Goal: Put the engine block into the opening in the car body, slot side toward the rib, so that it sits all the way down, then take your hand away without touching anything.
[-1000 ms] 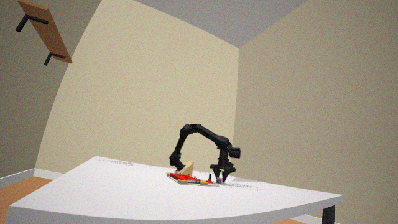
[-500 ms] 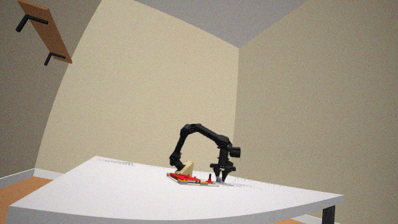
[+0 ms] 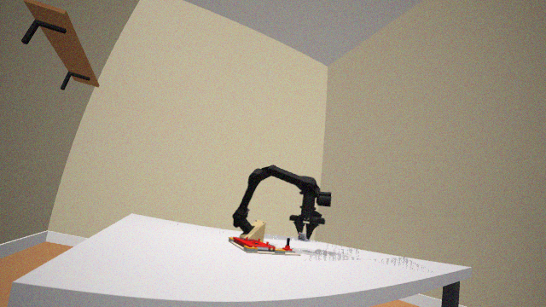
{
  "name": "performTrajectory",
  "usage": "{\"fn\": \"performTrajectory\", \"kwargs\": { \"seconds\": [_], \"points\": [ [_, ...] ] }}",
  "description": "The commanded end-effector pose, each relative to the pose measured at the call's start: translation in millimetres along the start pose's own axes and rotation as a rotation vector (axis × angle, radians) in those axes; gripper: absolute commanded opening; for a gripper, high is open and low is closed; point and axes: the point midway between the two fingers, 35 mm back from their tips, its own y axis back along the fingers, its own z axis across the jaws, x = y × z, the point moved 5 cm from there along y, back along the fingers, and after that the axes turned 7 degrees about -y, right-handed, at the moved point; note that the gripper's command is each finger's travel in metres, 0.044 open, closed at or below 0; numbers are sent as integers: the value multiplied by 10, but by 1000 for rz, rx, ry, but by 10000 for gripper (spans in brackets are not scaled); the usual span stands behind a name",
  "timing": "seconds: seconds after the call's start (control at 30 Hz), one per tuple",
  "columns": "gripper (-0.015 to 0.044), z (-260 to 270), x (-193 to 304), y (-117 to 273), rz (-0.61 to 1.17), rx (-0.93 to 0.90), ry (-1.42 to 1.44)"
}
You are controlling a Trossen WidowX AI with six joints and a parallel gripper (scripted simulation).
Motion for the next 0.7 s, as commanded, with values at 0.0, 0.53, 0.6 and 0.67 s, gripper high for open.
{"fn": "performTrajectory", "kwargs": {
  "seconds": [0.0,0.53,0.6,0.67],
  "points": [
    [0,0,8,160,-9,6,-9],
    [0,83,61,664,-7,5,-9],
    [0,98,71,726,-7,4,-9],
    [0,109,78,767,-6,4,-9]
  ]
}}
